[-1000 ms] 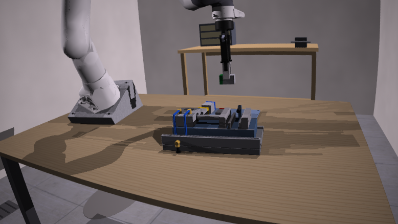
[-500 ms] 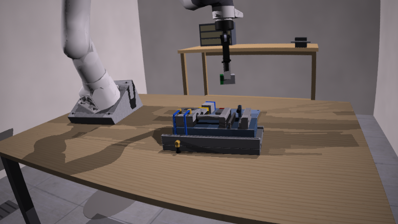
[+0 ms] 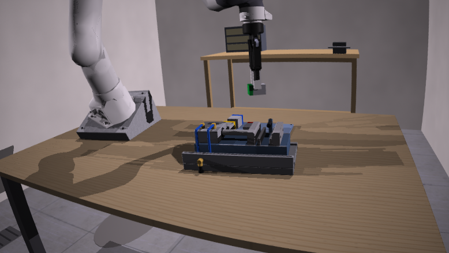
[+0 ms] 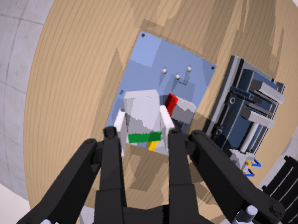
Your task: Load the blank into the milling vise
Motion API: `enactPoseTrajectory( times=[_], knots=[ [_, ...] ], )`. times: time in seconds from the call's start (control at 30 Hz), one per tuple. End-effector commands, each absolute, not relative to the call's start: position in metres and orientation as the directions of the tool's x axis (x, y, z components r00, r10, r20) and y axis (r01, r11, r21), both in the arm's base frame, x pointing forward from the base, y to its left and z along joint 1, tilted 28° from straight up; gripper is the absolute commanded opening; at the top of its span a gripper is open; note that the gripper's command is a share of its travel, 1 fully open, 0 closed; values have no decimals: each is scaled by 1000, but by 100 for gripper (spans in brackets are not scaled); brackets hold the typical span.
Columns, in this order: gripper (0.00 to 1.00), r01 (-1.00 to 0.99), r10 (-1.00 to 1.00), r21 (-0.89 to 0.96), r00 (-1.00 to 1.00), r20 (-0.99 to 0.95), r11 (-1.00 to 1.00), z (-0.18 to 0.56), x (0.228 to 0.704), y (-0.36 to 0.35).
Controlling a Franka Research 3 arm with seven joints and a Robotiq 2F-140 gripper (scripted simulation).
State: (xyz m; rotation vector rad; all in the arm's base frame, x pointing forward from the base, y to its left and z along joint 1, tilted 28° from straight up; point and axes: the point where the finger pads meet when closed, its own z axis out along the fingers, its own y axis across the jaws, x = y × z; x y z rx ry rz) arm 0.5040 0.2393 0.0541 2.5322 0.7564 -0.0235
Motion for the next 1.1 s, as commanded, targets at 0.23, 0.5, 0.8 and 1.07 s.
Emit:
enactPoseTrajectory(
  times=[0.23,0.5,0.8,1.07],
  knots=[
    [0,617,595,421,778,-201,-665,56,505,243],
    [0,742,699,385,660,-276,-549,54,504,240],
    [0,742,699,385,660,-276,-549,54,504,240],
    [0,846,783,333,520,-340,-417,54,504,241]
  ],
)
